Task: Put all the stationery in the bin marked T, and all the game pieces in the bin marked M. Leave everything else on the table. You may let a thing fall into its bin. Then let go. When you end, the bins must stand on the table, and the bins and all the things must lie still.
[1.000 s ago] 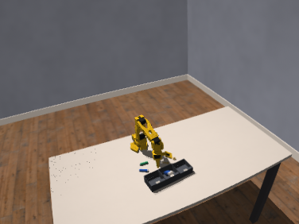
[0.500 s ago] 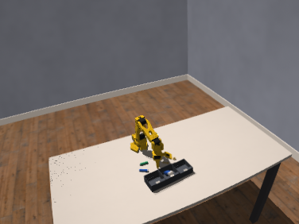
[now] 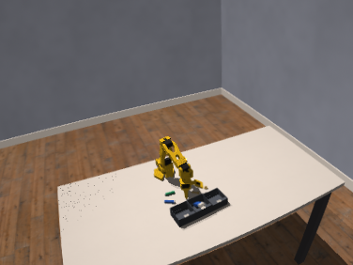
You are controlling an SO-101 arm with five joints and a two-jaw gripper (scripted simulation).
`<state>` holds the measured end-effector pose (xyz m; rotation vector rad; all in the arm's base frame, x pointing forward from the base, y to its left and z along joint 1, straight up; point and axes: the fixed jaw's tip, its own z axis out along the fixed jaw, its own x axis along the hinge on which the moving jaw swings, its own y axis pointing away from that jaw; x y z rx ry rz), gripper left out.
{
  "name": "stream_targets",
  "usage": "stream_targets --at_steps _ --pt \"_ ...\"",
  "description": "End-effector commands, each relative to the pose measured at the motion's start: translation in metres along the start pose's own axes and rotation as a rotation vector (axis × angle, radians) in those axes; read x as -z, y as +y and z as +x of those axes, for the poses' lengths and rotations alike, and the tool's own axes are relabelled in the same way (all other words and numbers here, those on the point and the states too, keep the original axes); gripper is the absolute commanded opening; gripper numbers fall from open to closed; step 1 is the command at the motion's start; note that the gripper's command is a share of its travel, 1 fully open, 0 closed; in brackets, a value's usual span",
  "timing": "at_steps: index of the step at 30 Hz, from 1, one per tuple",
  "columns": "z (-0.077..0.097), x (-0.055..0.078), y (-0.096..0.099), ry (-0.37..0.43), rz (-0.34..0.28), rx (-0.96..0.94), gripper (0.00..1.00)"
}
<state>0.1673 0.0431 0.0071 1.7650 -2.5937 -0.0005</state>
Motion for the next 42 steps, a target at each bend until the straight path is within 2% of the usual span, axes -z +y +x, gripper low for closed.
stream_targets --at_steps 1,18,29,42 --pt "-0.0024 0.0018 -0.0014 -0.012 0.015 0.011 0.18" --pt "-0.0024 0.0018 -0.0014 -0.012 0.015 0.011 0.05" --pt "-0.0024 0.0018 -0.0014 -0.012 0.015 0.011 0.0" --pt "-0.0024 0.0018 -0.0014 -0.012 0.015 0.011 0.0"
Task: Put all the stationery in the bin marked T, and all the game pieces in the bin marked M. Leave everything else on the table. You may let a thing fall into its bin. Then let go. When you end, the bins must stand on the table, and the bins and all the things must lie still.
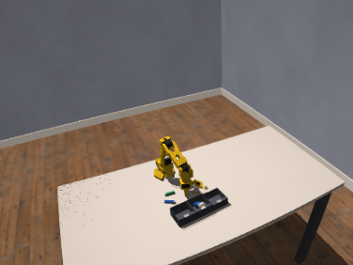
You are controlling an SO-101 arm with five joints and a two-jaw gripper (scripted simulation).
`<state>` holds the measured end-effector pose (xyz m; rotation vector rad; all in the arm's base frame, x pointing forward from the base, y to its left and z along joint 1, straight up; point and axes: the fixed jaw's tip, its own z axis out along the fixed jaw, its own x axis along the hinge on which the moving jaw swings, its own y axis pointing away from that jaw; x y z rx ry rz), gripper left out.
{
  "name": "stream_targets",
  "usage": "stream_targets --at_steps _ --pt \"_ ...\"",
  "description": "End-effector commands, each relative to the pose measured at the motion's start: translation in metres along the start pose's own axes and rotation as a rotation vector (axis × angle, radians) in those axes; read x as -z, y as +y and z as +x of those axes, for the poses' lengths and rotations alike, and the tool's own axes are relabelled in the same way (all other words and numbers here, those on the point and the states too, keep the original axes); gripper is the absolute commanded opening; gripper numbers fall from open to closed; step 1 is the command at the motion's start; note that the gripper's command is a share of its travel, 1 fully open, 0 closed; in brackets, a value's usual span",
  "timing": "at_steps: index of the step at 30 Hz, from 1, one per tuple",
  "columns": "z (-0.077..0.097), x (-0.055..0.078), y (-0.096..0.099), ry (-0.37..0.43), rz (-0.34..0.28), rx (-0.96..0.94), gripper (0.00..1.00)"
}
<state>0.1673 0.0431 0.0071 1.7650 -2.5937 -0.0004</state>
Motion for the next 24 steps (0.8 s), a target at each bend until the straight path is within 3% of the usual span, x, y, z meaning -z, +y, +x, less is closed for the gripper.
stream_targets --at_steps 1,16,24 --pt "-0.002 0.002 -0.001 -0.012 0.015 0.011 0.0" --pt "-0.002 0.003 -0.002 -0.012 0.015 0.011 0.0" --pt "-0.003 0.017 -0.004 -0.012 0.015 0.011 0.0"
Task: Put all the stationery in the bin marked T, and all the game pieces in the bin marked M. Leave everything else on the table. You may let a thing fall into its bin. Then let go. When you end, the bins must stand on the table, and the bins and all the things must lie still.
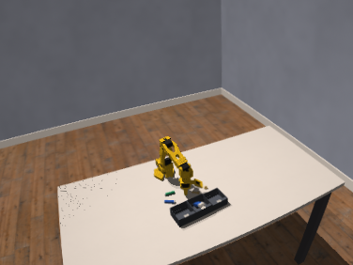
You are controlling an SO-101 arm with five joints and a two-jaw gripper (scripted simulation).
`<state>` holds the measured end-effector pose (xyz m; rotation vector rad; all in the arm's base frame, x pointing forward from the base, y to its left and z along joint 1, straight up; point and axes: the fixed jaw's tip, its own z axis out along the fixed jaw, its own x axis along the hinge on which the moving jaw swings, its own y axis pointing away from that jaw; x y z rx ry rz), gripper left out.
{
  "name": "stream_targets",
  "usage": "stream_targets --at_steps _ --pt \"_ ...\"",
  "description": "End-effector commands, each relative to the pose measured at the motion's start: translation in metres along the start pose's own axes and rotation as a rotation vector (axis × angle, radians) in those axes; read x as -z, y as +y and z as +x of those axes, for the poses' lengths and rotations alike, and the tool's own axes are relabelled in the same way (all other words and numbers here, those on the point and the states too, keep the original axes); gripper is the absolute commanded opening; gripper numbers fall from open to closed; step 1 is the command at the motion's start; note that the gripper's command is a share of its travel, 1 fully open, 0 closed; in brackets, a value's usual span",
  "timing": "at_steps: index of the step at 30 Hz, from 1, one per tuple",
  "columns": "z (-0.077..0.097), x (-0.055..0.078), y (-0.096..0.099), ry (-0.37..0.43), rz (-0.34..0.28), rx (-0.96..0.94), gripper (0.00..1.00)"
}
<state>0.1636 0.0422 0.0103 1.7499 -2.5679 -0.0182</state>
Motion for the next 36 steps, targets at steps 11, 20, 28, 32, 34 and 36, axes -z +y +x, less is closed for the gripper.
stream_targets --at_steps 11,20,28,32,34,36 --pt "-0.004 0.041 -0.007 -0.03 0.041 0.01 0.0" --pt "-0.003 0.049 -0.007 -0.03 0.041 0.01 0.0" --pt "-0.005 0.05 -0.008 -0.031 0.043 -0.001 0.0" --pt "-0.01 0.052 -0.01 -0.035 0.047 -0.028 0.0" --pt "-0.014 0.053 -0.011 -0.038 0.049 -0.047 0.0" --pt "-0.018 0.055 -0.013 -0.041 0.052 -0.069 0.0"
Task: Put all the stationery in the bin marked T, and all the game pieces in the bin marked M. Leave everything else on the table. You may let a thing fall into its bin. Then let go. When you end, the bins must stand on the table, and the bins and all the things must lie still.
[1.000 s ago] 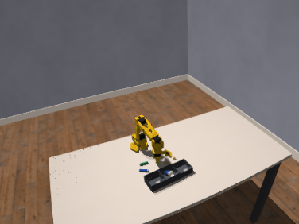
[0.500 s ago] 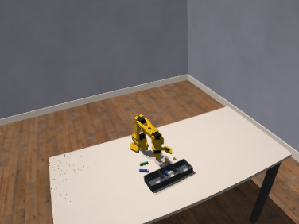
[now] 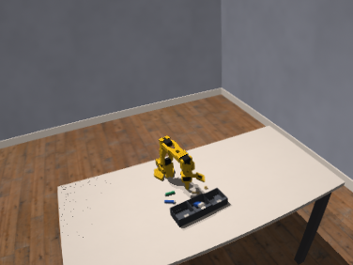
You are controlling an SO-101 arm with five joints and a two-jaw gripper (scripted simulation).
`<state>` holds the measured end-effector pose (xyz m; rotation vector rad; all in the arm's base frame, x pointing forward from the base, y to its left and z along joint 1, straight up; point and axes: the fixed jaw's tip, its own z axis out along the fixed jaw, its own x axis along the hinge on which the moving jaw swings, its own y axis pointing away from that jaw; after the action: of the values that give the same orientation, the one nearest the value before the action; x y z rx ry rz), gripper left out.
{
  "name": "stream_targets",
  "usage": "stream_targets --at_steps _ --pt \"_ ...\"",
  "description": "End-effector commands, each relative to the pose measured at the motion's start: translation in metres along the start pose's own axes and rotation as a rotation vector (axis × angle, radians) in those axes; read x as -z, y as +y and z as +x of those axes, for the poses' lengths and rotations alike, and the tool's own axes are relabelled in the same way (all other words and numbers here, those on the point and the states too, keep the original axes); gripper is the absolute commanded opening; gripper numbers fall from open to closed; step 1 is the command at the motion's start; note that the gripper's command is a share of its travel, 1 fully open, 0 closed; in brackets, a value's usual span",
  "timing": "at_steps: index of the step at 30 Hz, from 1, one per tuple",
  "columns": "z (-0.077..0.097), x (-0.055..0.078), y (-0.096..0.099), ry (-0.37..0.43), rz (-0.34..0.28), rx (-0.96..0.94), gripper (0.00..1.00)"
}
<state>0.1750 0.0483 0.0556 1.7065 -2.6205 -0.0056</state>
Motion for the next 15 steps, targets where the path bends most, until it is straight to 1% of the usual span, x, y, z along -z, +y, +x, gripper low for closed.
stream_targets --at_steps 1,3,10,15 --pt "-0.011 0.009 -0.006 -0.031 0.035 -0.039 0.0" --pt "-0.011 0.009 -0.006 -0.031 0.035 -0.039 0.0" --pt "-0.024 0.013 -0.01 -0.043 0.043 -0.107 0.0" --pt "-0.028 0.014 -0.011 -0.046 0.045 -0.127 0.0"
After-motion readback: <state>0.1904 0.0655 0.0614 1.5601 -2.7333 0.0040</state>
